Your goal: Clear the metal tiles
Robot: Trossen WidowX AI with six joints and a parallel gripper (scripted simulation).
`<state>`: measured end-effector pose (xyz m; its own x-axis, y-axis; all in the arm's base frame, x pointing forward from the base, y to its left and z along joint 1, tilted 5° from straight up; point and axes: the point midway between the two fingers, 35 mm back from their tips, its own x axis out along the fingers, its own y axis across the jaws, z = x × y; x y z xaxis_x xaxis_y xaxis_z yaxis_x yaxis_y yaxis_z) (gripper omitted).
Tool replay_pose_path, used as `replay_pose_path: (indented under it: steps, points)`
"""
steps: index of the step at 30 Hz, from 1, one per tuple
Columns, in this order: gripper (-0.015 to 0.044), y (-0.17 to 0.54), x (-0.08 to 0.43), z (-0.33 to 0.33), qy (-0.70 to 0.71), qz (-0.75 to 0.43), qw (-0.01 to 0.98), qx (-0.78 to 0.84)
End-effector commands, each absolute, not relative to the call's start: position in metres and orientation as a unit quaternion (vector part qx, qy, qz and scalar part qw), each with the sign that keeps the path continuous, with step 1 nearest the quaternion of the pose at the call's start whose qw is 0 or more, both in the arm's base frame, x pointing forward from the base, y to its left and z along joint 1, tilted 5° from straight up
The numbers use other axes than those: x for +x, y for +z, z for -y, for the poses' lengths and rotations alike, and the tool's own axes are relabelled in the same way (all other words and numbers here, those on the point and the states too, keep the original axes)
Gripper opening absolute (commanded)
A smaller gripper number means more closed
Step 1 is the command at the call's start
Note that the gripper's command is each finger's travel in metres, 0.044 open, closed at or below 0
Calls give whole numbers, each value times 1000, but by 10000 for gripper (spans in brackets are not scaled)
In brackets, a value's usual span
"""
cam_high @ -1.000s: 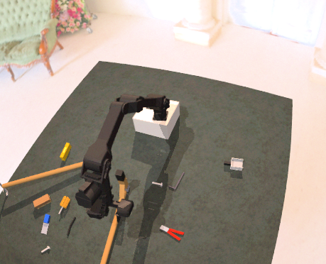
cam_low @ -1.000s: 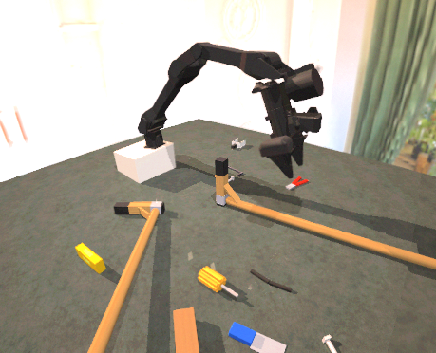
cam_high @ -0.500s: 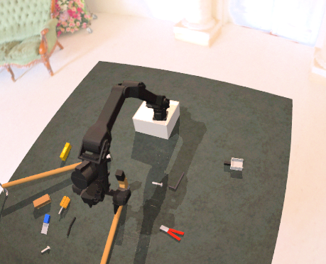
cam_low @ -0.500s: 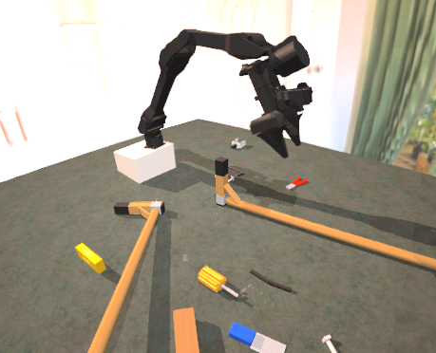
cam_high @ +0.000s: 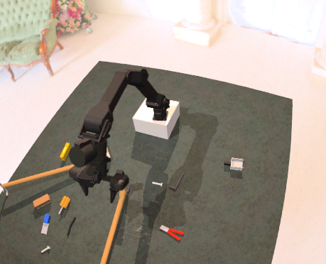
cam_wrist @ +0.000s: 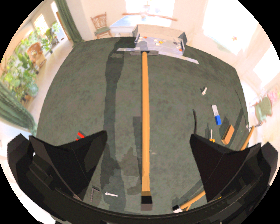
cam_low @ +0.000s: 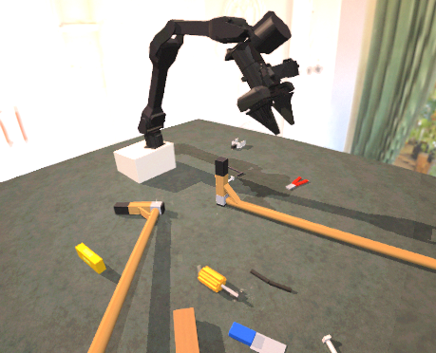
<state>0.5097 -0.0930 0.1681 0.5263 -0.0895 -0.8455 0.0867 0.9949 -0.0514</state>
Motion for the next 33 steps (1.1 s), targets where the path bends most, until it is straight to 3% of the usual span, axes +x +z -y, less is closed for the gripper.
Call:
replay_pose_path:
  steps: [1,33]
  points:
    - [440,184,501,93,-52,-466,883,3]
    - [440,261,438,91,-68,-360,930,4]
